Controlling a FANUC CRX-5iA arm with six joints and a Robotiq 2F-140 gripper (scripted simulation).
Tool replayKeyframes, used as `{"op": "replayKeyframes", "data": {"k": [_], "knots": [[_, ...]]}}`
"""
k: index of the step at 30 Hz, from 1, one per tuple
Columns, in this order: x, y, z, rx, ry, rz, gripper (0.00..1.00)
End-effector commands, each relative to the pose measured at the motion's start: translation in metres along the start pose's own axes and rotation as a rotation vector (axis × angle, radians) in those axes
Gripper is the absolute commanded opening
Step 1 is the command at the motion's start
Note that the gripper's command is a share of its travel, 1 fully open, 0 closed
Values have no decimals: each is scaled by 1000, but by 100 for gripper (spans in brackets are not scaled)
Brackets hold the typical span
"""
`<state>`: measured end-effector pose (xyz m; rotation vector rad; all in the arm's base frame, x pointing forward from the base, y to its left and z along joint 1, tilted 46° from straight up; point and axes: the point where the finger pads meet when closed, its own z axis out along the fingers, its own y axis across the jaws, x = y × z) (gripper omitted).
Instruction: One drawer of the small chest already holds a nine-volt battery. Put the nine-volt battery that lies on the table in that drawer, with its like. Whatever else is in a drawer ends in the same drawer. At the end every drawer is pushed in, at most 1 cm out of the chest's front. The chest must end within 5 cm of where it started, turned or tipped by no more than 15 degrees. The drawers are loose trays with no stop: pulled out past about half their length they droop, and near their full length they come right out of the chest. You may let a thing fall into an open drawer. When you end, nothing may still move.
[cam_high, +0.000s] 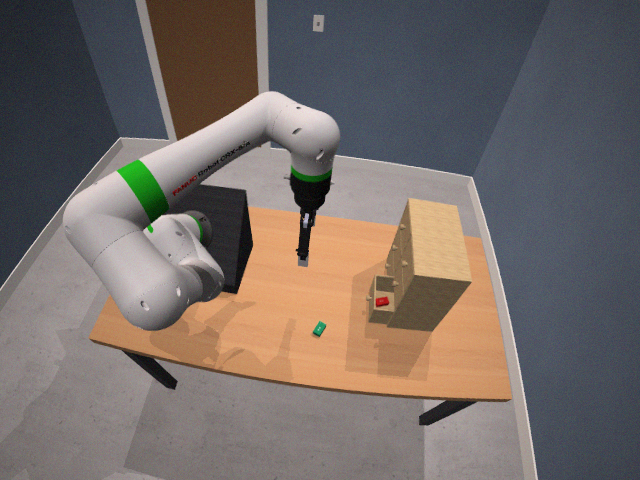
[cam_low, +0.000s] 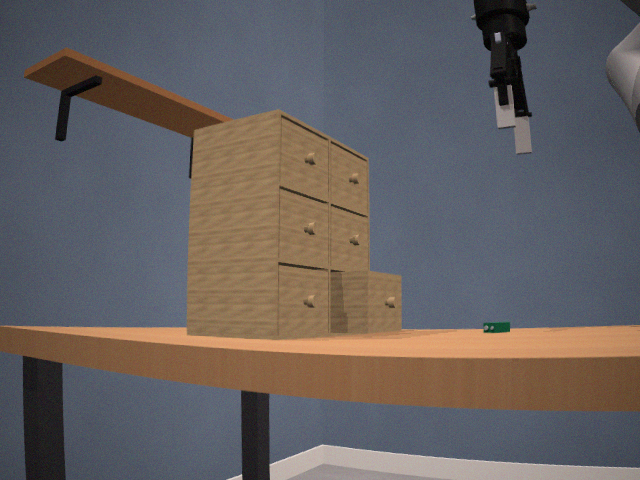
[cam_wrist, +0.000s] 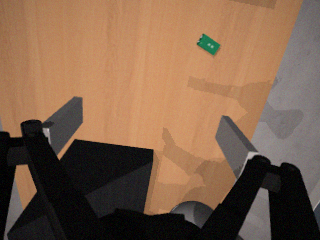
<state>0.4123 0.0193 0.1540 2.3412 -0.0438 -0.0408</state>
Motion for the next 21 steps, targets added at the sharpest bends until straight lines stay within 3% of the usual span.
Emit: {"op": "replayKeyframes", "data": {"k": [1,13,21], "knots": [[10,-1,0,1,1,-1,100],[94,-6,-1,1,1,-1,100],[116,-7,-1,1,1,-1,100]]}}
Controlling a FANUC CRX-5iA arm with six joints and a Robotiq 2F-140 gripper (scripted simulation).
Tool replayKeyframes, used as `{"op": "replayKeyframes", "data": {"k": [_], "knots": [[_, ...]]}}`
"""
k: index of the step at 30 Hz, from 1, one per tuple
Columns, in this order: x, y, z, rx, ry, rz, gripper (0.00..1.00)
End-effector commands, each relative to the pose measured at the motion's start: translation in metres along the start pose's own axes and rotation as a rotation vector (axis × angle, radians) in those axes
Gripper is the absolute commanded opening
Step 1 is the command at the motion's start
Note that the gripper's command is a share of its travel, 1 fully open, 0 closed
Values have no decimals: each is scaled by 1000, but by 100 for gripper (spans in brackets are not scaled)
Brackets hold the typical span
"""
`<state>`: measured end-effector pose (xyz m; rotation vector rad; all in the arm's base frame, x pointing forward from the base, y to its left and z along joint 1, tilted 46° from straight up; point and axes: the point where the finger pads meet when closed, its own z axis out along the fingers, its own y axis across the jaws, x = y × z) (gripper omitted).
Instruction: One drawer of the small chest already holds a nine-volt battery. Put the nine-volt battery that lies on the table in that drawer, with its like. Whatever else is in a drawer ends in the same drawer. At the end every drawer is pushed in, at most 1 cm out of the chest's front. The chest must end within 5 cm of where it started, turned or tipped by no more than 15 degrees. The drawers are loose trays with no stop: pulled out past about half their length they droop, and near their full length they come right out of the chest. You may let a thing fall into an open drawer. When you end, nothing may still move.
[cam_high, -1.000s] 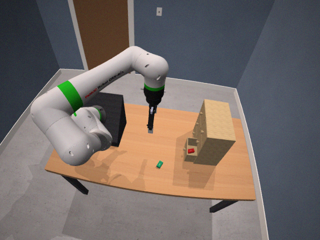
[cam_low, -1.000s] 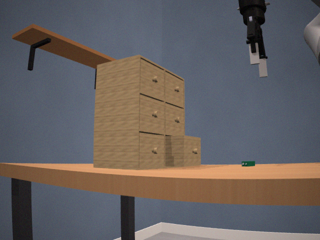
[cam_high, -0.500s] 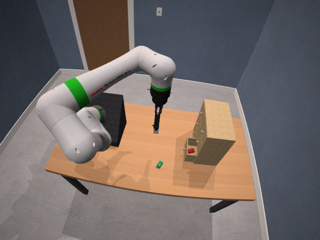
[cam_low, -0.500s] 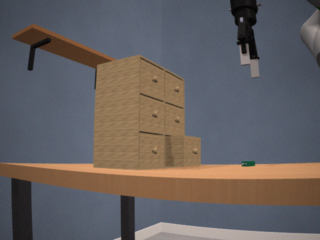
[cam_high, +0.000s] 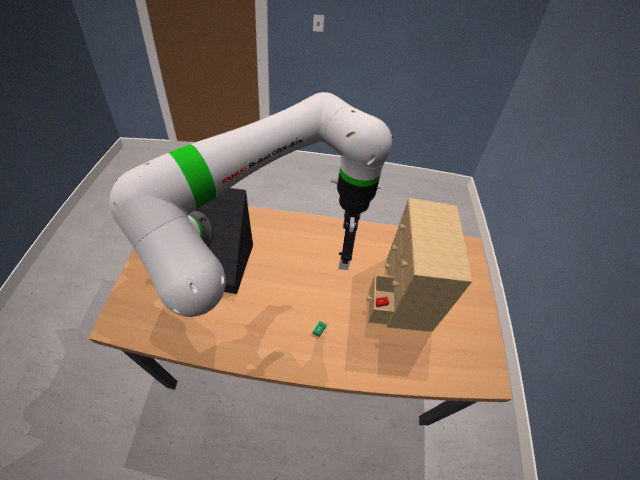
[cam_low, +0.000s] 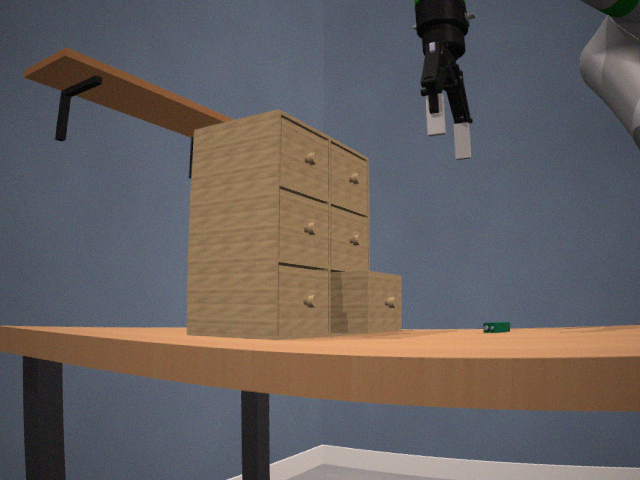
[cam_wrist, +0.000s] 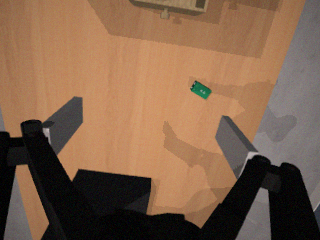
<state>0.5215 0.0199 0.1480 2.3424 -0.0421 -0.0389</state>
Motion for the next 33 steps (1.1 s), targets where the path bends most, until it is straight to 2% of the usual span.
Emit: {"op": "replayKeyframes", "data": {"k": [1,11,14,19,26,28,33], "knots": [[8,0,0,0,-1,0,100],[11,0,2,1,12,-1,100],[16,0,7,6,46,-4,100],[33,0,24,20,156,-14,100],[69,0,61,51,395,-37,100],[69,0,61,51,395,-37,100],[91,0,82,69,534,-49,100]]}}
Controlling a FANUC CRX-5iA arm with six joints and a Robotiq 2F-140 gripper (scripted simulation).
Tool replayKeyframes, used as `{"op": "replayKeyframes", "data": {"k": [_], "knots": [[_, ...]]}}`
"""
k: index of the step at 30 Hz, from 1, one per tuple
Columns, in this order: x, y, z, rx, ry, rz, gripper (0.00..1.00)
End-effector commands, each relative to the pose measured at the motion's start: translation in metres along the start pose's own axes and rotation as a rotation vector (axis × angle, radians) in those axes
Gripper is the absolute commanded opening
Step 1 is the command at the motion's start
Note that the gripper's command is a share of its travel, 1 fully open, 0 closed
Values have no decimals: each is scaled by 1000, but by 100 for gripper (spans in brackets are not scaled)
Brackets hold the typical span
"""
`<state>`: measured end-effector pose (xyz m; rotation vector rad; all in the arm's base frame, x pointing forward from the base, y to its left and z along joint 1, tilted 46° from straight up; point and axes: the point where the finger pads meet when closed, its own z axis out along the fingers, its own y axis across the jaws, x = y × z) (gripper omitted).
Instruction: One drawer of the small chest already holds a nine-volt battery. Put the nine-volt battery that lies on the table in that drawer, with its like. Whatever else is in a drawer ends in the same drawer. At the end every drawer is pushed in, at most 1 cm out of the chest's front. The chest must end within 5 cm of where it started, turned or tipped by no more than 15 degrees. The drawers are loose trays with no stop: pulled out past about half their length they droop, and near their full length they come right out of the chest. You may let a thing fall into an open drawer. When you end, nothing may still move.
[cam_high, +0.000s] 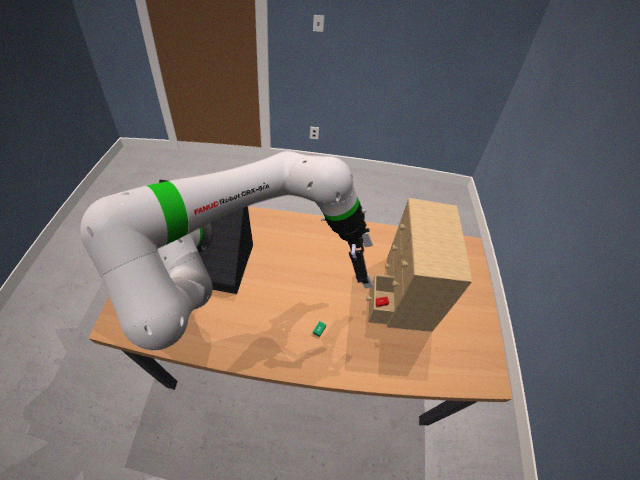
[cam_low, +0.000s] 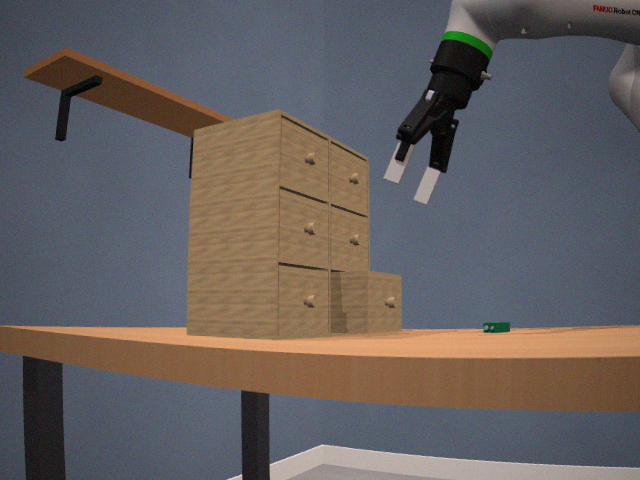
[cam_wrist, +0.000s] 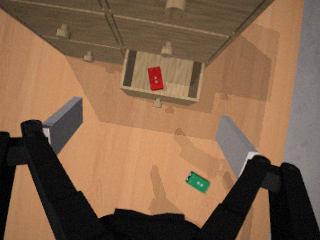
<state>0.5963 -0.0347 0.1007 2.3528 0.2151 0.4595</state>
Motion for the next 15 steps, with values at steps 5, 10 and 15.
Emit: {"op": "replayKeyframes", "data": {"k": [5,10,15], "knots": [[12,-1,33,30,175,-20,100],[15,0,40,34,211,-23,100],[15,-1,41,36,218,-24,100]]}}
